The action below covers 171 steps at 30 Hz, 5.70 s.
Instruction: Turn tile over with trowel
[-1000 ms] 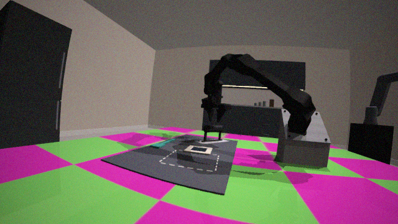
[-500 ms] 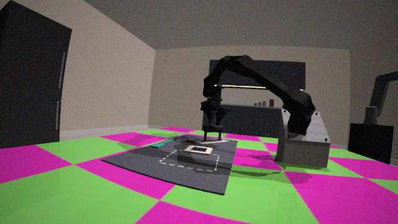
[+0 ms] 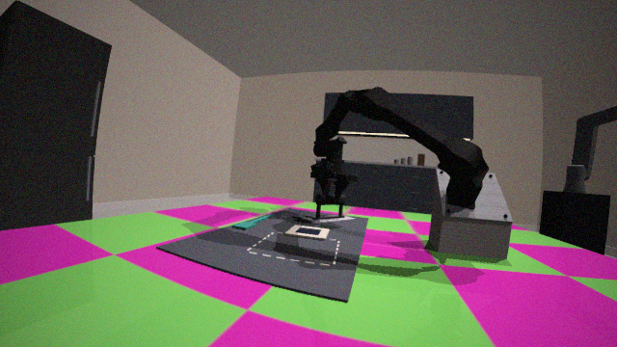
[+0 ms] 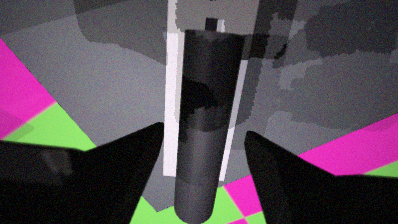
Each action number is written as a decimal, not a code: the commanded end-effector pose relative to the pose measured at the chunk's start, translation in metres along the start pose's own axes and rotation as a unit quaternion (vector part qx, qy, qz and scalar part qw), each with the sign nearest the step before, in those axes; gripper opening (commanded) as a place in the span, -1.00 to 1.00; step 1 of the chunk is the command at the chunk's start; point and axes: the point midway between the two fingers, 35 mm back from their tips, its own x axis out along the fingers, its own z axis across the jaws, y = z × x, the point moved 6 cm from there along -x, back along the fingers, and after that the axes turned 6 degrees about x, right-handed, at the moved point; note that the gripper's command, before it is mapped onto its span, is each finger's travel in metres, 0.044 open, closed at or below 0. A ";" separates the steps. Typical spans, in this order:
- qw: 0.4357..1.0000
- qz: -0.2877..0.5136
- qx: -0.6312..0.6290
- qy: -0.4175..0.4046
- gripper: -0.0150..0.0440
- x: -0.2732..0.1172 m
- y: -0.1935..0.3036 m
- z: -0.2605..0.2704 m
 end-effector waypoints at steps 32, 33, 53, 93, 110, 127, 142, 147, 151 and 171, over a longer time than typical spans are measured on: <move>0.998 -0.002 -0.061 -0.003 -0.05 0.005 0.001 0.001; 0.997 -0.002 -0.075 -0.003 -0.05 0.005 0.001 0.001; 0.995 -0.002 -0.096 -0.003 0.42 0.005 0.001 0.001; 0.999 -0.001 -0.016 0.030 0.53 -0.046 0.007 0.001; 0.972 -0.018 0.215 0.099 0.53 -0.033 0.013 -0.003; 0.913 -0.054 0.377 0.144 0.53 -0.025 0.016 -0.003; 0.791 -0.134 0.570 0.180 0.53 -0.018 0.017 0.003; 0.741 -0.166 0.624 0.183 0.53 -0.016 0.016 0.006; 0.699 -0.192 0.664 0.181 0.53 -0.015 0.015 0.009; 0.440 -0.325 0.829 0.119 0.53 -0.013 0.021 0.032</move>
